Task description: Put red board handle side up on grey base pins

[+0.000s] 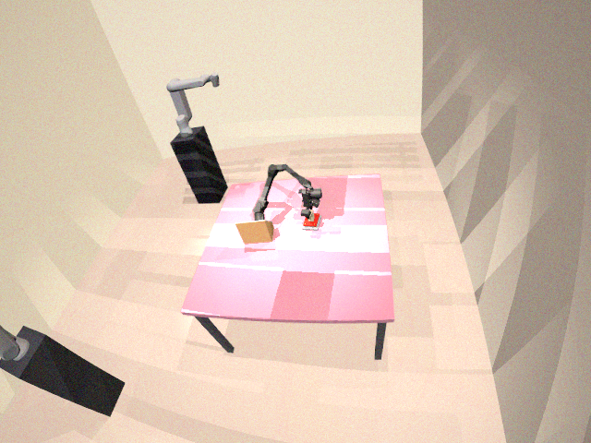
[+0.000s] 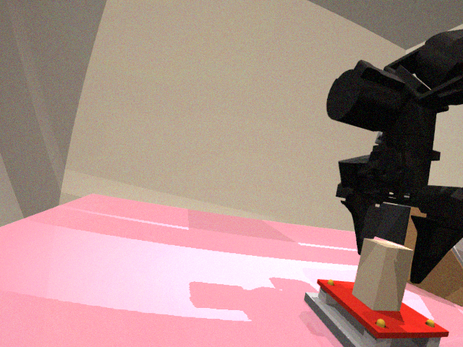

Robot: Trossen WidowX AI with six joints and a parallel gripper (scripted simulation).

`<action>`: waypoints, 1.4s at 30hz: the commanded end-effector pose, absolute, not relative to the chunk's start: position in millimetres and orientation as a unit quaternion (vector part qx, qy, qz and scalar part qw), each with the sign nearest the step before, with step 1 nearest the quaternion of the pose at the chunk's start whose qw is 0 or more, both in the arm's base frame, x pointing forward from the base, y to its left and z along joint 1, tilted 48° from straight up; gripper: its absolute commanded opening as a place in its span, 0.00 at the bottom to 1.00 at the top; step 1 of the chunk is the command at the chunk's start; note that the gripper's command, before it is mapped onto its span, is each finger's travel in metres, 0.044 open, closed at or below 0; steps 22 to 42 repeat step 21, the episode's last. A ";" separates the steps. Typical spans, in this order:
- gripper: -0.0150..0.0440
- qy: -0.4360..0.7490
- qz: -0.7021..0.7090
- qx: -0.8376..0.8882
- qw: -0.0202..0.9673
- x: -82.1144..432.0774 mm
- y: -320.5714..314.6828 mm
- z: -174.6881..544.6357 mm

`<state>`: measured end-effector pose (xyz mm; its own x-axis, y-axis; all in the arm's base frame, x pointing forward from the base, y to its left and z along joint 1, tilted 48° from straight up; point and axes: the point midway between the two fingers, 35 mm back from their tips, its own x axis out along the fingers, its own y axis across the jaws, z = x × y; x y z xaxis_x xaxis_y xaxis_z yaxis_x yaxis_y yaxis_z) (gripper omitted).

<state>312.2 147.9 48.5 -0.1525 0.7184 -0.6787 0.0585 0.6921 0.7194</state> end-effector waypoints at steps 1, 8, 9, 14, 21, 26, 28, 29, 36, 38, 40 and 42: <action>1.00 0.702 0.280 0.273 0.595 317.7 133.0 62.3; 1.00 0.701 0.279 0.276 0.595 321.0 111.6 81.9; 1.00 0.701 0.279 0.277 0.595 321.8 103.1 89.8; 1.00 0.701 0.279 0.279 0.594 322.0 96.5 96.2; 1.00 0.701 0.279 0.279 0.594 322.0 96.5 96.2; 1.00 0.701 0.279 0.279 0.594 322.0 96.5 96.2; 1.00 0.701 0.279 0.279 0.594 322.0 96.5 96.2; 1.00 0.701 0.279 0.279 0.594 322.0 96.5 96.2; 1.00 0.701 0.279 0.279 0.594 322.0 96.5 96.2; 1.00 0.701 0.279 0.279 0.594 322.0 96.5 96.2; 1.00 0.701 0.279 0.279 0.594 322.0 96.5 96.2; 1.00 0.701 0.279 0.279 0.594 322.0 96.5 96.2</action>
